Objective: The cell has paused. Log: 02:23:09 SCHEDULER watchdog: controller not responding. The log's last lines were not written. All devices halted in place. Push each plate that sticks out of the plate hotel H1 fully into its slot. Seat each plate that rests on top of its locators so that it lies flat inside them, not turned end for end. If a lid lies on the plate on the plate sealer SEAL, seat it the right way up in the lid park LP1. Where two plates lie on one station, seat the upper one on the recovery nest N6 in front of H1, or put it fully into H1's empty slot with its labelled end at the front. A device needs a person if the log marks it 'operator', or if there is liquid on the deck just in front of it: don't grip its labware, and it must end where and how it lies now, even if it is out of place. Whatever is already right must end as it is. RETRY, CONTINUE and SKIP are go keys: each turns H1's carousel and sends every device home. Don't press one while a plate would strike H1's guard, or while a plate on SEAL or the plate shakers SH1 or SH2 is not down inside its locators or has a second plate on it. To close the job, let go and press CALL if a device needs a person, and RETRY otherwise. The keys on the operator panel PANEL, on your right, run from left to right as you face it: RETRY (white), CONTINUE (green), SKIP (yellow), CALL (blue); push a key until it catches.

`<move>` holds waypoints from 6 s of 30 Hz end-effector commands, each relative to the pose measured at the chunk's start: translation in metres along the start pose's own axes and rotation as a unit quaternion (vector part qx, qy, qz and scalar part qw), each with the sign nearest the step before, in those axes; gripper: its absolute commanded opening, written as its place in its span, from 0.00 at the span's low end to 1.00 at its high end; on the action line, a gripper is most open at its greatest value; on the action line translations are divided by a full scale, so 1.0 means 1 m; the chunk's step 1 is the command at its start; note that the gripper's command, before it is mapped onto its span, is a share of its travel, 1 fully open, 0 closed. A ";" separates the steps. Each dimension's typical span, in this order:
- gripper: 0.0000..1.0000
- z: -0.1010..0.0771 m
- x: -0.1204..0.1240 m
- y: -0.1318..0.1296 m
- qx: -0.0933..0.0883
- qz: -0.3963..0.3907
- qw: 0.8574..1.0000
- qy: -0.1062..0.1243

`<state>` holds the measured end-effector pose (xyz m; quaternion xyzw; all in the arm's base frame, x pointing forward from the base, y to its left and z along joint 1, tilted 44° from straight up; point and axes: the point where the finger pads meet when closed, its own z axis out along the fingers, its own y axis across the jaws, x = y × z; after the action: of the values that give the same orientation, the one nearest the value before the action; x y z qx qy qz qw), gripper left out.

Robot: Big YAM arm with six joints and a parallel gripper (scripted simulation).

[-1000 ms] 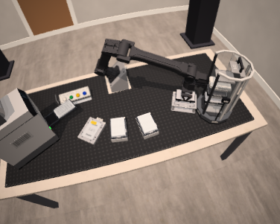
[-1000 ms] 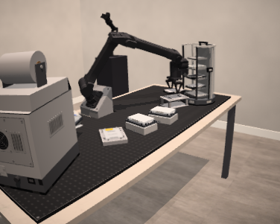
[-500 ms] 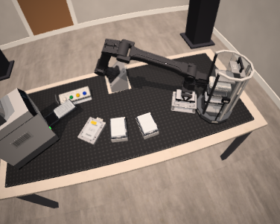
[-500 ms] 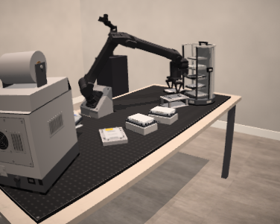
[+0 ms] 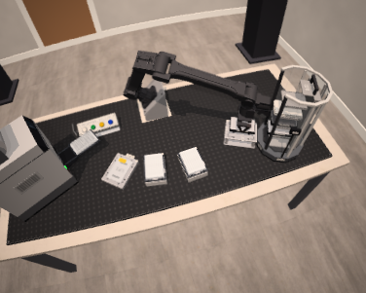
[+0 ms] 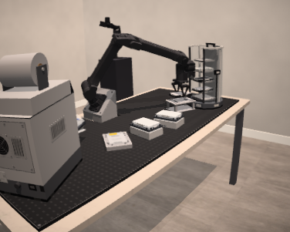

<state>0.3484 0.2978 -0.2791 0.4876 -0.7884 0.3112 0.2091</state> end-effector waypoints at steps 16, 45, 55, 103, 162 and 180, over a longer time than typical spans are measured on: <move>0.84 0.004 -0.009 -0.008 -0.004 0.005 1.000 -0.004; 0.84 -0.003 -0.016 -0.012 -0.003 0.009 1.000 -0.012; 0.84 -0.003 -0.016 -0.012 -0.003 0.008 1.000 -0.011; 0.84 0.028 0.000 -0.002 -0.004 -0.001 1.000 0.005; 0.84 0.014 0.001 -0.009 -0.004 0.006 1.000 -0.005; 0.84 0.016 -0.003 -0.009 -0.004 0.004 1.000 -0.004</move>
<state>0.3473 0.2867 -0.2905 0.4880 -0.7879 0.3116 0.2096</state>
